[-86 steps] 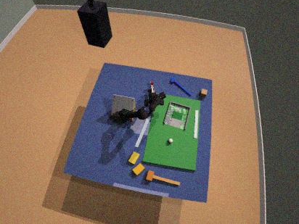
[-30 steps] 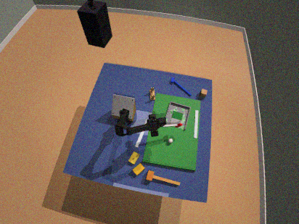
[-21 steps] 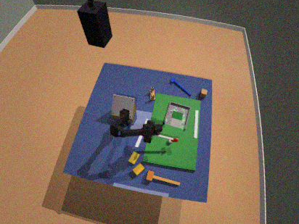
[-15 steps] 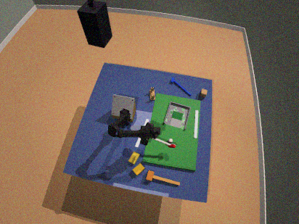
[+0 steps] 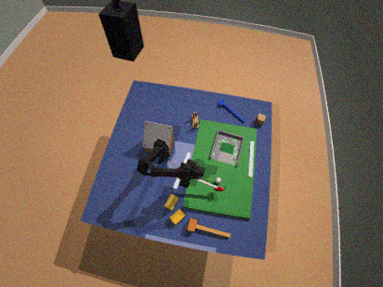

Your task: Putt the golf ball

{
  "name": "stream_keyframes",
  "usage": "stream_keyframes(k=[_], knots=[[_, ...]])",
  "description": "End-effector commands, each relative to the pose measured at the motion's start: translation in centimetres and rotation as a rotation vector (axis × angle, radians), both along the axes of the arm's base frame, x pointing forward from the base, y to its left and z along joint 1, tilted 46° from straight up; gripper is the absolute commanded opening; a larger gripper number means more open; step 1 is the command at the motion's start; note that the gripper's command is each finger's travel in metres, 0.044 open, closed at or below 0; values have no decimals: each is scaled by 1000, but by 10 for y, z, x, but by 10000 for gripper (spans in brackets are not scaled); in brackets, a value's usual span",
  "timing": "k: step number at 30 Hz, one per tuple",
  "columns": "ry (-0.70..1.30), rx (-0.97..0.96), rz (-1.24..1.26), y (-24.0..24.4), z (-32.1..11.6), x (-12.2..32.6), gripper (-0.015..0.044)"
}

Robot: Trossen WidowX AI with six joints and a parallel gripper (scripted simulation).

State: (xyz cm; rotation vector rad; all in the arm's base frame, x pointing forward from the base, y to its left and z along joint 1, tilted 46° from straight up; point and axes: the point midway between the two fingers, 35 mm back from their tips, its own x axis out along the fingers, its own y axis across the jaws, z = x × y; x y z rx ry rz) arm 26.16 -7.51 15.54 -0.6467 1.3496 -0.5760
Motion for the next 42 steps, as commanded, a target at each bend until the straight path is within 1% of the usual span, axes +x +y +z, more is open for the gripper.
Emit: stream_keyframes(k=[1,20,30,38,42], knots=[[-8,-4,6,-3,-2,1,0],[-8,-5,6,-23,-21,5,0],[-10,-9,1,-23,-17,5,0],[-9,-7,6,-43,1,5,0],[-9,-7,6,-44,1,5,0]])
